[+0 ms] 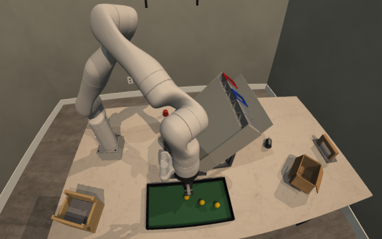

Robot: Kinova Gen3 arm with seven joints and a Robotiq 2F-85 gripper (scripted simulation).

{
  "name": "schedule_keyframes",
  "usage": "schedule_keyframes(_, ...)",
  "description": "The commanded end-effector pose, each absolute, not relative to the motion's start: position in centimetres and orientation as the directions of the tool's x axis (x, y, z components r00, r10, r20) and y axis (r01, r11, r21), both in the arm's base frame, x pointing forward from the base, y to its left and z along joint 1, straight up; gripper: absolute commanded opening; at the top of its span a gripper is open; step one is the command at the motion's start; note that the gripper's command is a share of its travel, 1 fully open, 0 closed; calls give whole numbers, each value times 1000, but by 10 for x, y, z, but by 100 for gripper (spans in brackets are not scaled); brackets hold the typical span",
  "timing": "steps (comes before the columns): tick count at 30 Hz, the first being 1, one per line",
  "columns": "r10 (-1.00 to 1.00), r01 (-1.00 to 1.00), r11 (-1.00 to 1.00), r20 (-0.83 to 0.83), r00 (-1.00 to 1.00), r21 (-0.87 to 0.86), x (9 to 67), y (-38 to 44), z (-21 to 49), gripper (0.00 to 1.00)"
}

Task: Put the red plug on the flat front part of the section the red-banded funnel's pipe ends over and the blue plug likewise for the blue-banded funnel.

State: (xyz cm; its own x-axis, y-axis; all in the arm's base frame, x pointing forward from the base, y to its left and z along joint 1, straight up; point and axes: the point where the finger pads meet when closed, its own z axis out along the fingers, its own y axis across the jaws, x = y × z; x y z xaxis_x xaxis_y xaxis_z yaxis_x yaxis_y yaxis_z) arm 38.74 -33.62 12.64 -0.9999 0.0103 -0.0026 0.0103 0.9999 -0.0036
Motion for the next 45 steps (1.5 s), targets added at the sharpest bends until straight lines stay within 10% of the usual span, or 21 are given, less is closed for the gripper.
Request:
schedule_keyframes(1,9,9,1000,7,-1000,-7,388,-337,127,0)
schedule_keyframes(45,35,35,999,-2,-999,8,497,-15,308,0)
